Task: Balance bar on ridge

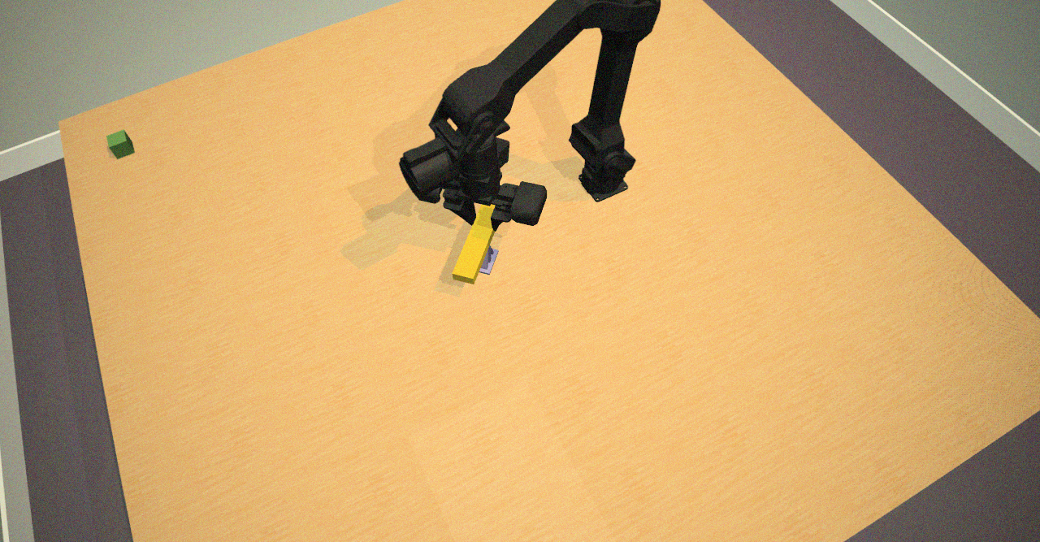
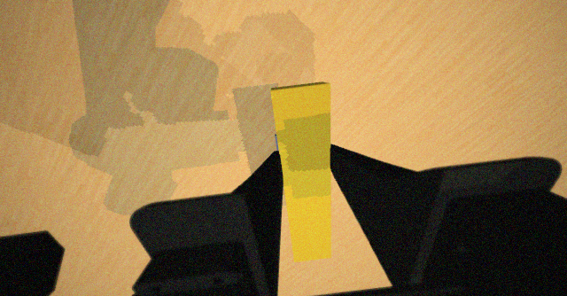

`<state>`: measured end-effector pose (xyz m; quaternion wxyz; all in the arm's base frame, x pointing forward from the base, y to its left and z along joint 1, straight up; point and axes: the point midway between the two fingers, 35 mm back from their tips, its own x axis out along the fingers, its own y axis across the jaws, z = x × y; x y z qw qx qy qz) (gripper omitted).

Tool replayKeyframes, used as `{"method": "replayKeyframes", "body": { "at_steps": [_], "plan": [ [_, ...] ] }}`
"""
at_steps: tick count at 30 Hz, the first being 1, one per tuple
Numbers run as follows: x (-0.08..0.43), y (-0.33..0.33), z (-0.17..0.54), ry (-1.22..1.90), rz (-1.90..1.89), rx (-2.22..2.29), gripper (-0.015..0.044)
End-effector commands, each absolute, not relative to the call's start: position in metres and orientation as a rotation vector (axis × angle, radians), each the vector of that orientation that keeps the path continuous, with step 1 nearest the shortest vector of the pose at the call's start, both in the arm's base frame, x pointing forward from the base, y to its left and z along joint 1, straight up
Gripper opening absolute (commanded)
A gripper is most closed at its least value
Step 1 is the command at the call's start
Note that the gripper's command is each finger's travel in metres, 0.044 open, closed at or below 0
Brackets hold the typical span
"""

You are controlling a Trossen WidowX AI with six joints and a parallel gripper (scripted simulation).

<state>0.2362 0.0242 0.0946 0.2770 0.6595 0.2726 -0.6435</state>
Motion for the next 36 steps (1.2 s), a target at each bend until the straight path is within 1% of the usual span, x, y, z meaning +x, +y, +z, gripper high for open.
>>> {"method": "replayKeyframes", "body": {
  "at_steps": [1, 24, 30, 31, 36],
  "plan": [
    [0.2362, 0.0242, 0.0946, 0.732, -1.728, 1.771, 0.0000],
    [0.2362, 0.0242, 0.0946, 0.732, -1.728, 1.771, 0.0000],
    [0.2362, 0.0242, 0.0946, 0.732, -1.728, 1.771, 0.0157],
    [0.2362, 0.0242, 0.0946, 0.732, -1.728, 1.771, 0.0167],
    [0.2362, 0.0242, 0.0946, 0.732, -1.728, 1.771, 0.0167]
  ]
}}
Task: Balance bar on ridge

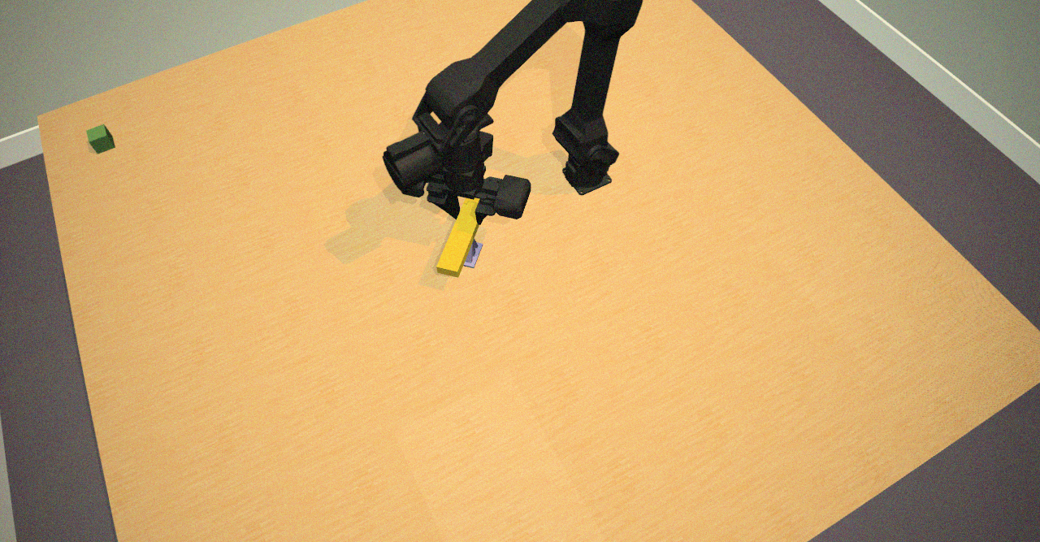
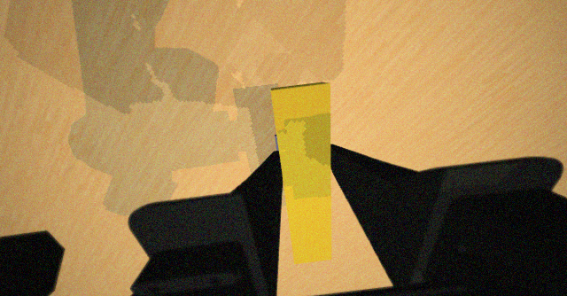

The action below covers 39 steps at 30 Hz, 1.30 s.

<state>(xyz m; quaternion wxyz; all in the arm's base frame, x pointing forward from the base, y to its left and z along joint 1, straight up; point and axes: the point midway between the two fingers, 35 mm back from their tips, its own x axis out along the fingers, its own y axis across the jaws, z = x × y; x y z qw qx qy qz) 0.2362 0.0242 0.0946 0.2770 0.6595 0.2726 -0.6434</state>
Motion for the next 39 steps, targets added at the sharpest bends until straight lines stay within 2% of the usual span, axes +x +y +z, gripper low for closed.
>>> {"method": "replayKeyframes", "body": {
  "at_steps": [1, 39],
  "plan": [
    [0.2362, 0.0242, 0.0946, 0.732, -1.728, 1.771, 0.0167],
    [0.2362, 0.0242, 0.0946, 0.732, -1.728, 1.771, 0.0185]
  ]
}}
